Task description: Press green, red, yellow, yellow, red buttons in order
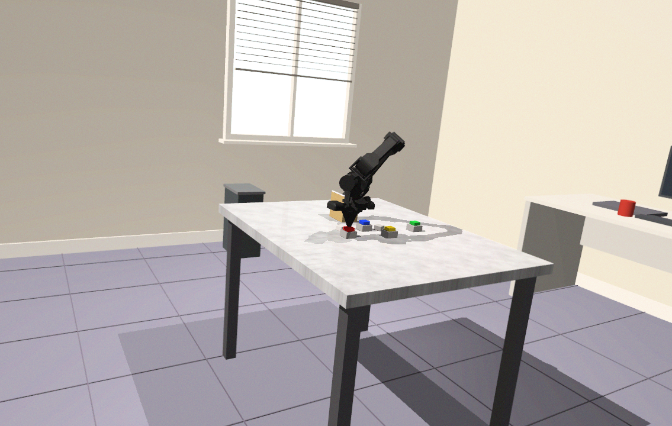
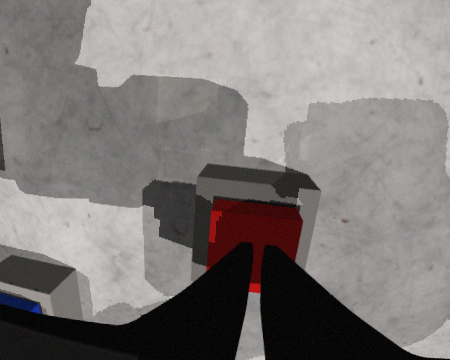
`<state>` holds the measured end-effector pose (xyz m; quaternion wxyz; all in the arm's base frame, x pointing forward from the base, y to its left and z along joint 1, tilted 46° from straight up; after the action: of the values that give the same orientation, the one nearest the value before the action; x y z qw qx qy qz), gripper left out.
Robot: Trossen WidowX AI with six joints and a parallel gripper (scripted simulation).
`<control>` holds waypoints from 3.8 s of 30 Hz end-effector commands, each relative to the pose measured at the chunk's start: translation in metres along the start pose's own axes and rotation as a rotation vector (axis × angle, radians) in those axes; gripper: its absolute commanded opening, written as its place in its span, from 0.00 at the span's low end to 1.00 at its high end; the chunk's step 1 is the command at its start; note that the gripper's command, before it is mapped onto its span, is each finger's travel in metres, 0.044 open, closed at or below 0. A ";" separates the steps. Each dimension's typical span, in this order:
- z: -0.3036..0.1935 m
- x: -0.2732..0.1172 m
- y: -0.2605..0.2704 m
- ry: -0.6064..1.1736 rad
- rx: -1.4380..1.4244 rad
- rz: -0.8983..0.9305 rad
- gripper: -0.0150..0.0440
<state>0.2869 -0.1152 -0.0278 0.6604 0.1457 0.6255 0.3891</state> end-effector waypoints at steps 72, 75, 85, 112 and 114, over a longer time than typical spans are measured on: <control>0.069 -0.023 0.162 0.001 0.010 0.016 0.29; 0.069 -0.018 0.162 0.001 0.010 0.016 0.29; 0.069 -0.002 0.162 0.001 0.010 0.016 0.29; 0.069 0.010 0.163 0.000 0.010 0.017 0.29; 0.070 -0.001 0.162 -0.001 0.004 0.013 0.29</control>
<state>0.2974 0.0171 0.0895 0.6568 0.1530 0.6260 0.3915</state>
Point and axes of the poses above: the point midway between the two fingers, 35 mm back from their tips, its own x axis out along the fingers, its own y axis across the jaws, z = x × y, the point moved 9 cm from there along -x, back along the fingers, and after that the axes turned 11 degrees about -x, right-handed, at the moved point
